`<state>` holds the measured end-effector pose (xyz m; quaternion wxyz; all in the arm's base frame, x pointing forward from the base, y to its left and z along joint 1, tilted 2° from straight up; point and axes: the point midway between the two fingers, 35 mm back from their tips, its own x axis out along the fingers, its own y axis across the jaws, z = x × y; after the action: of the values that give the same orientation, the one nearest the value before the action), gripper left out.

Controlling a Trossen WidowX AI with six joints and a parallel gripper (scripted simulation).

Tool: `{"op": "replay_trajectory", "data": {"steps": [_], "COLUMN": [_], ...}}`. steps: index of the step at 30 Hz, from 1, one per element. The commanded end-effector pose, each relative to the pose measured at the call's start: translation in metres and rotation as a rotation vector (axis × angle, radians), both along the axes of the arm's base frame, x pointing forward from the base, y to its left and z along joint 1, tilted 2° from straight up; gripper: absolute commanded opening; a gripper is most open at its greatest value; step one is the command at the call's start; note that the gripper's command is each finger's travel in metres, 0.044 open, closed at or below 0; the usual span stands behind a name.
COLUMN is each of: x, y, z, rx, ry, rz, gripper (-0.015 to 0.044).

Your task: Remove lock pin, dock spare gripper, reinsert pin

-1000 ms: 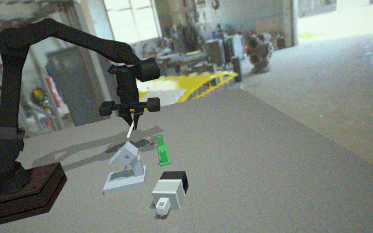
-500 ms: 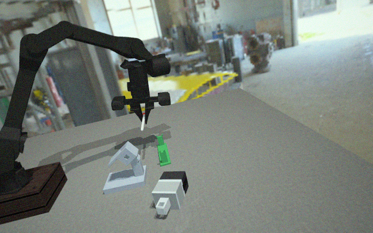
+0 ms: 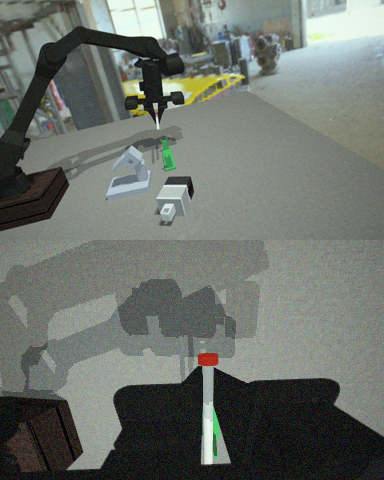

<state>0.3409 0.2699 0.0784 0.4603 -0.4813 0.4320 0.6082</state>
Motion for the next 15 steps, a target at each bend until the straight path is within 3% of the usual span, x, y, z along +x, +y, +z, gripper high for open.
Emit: {"op": "replay_trajectory", "data": {"steps": [1,15], "x": [0.004,0.005], "y": [0.003,0.004], "z": [0.002,-0.019], "rx": [-0.001,0.001], "ry": [-0.009,-0.002], "rz": [0.009,0.011], "gripper": [0.0,0.0]}}
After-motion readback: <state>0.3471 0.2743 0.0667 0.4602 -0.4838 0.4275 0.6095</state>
